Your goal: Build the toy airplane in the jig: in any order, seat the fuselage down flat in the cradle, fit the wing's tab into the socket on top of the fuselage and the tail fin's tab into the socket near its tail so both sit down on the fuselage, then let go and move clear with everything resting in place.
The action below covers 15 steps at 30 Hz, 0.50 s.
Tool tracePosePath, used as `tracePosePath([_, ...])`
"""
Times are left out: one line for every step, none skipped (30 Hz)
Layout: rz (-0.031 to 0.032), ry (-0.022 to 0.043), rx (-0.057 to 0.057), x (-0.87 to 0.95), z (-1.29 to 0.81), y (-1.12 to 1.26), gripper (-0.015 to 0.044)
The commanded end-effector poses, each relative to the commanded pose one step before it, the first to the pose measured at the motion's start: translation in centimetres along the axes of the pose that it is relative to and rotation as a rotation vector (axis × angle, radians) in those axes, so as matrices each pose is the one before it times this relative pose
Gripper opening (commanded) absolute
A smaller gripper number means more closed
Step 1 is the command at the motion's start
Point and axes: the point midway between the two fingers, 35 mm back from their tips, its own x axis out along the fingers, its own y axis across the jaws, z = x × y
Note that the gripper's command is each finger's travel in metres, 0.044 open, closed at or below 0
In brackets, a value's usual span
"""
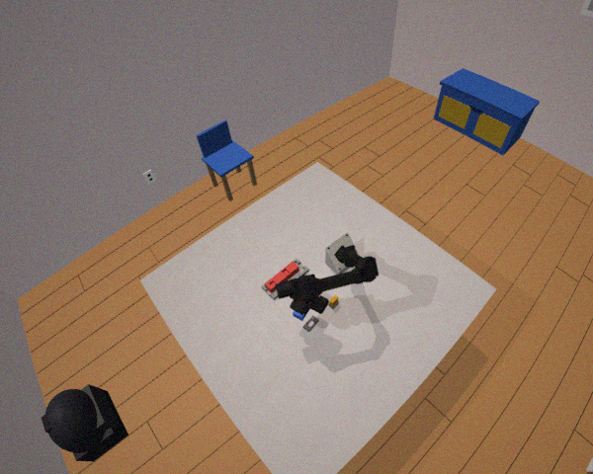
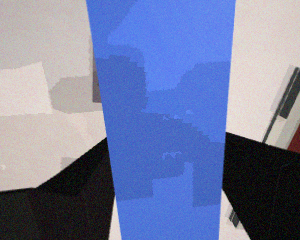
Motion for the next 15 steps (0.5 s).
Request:
tracePosePath([-0.00871, -0.00069, -0.0626, 0.032, -0.375, -1.424, 0.0])
tracePosePath([-0.00095, 0.00022, -0.0157, 0.034, -0.108, -0.309, 0.0])
tracePosePath([-0.00092, 0.00024, -0.0157, 0.035, -0.116, -0.306, 0.0])
tracePosePath([-0.00089, 0.00025, -0.0157, 0.036, -0.123, -0.302, 0.0])
tracePosePath([-0.00085, 0.00027, -0.0157, 0.036, -0.131, -0.299, 0.0])
tracePosePath([-0.00082, 0.00028, -0.0157, 0.037, -0.138, -0.295, 0.0])
tracePosePath([-0.00079, 0.00029, -0.0157, 0.037, -0.146, -0.291, 0.0])
tracePosePath([-0.00076, 0.0003, -0.0157, 0.038, -0.153, -0.287, 0.0])
tracePosePath([-0.00072, 0.00031, -0.0157, 0.039, -0.16, -0.283, 0.0])
tracePosePath([-0.00069, 0.00032, -0.0157, 0.039, -0.167, -0.278, 0.0])
tracePosePath([-0.00066, 0.00033, -0.0157, 0.04, -0.174, -0.273, 0.0])
tracePosePath([-0.00062, 0.00033, -0.0157, 0.04, -0.18, -0.269, 0.0])
tracePosePath([-0.00059, 0.00034, -0.0157, 0.041, -0.187, -0.264, 0.0])
tracePosePath([-0.00056, 0.00034, -0.0157, 0.042, -0.193, -0.258, 0.0])
tracePosePath([-0.00052, 0.00034, -0.0157, 0.042, -0.199, -0.253, 0.0])
